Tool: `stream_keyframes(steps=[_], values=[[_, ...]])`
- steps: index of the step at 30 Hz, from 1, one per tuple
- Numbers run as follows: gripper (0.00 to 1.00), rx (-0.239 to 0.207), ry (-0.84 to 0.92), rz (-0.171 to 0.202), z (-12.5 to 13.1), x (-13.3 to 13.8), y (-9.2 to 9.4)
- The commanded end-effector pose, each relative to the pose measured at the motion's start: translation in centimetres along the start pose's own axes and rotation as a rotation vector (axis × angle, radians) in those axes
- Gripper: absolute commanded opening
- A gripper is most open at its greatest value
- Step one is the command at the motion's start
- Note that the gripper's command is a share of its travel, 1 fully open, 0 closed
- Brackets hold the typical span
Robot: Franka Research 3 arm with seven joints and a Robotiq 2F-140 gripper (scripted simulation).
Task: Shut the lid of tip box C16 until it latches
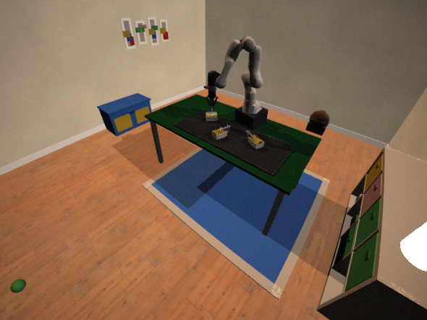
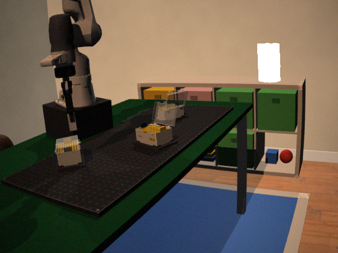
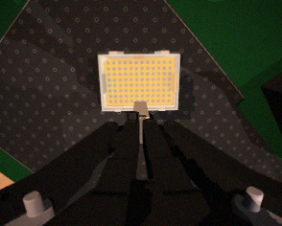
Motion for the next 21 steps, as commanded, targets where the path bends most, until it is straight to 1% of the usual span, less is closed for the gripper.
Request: stream_keyframes(steps=[1,7,21], values=[[0.0,0.0,0.005,-0.001,0.1,0.0,-0.1],[0.0,0.0,0.005,-0.001,0.1,0.0,-0.4],[0.0,0.0,0.005,-0.001,0.1,0.0,-2.7]])
Point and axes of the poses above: the point where the finger pads meet when closed, its own y axis back along the fingers, its own x axis across the jaws, z = x × y, the point moved 4 cm from there along y, back along the fingers, and after that the axes turned 1 degree about y, right-handed, at the moved point
